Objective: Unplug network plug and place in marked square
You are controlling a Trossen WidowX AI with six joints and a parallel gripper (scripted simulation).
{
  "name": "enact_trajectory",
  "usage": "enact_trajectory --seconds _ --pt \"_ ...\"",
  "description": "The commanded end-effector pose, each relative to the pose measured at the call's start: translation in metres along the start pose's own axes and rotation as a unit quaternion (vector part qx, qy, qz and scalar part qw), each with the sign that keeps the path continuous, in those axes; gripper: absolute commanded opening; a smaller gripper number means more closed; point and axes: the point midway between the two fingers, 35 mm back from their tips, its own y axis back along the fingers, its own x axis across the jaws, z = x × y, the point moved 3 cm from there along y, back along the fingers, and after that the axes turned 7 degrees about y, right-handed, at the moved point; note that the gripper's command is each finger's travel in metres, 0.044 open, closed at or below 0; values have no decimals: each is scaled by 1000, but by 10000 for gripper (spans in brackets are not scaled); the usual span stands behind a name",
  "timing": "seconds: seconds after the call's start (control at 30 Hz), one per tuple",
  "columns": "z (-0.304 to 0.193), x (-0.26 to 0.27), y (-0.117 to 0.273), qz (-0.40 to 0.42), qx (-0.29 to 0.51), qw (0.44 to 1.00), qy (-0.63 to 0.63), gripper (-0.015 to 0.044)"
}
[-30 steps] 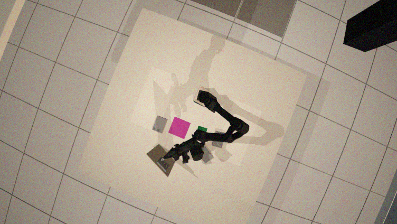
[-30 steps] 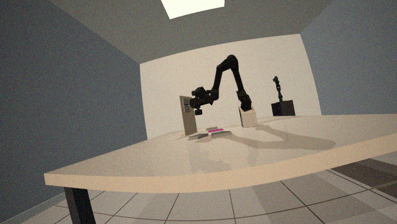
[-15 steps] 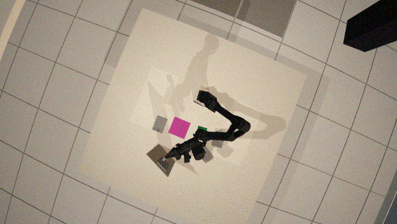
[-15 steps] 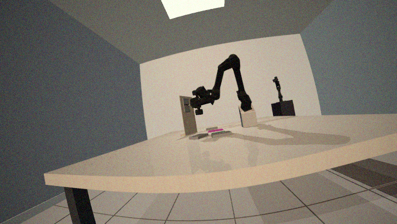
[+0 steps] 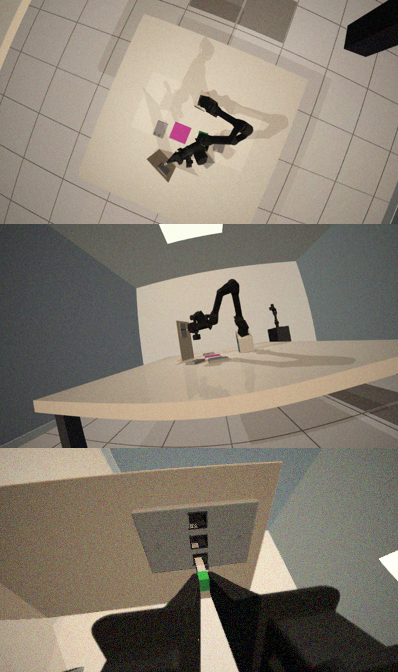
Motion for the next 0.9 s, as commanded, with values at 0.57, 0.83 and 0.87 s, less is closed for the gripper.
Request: enact_trajectory --seconds 0.57,0.83,0.87 --pt "-1 2 12 2 3 1000 0 0" --pt "-1 2 16 2 3 1000 0 0" --pt "-1 2 16 2 3 1000 0 0"
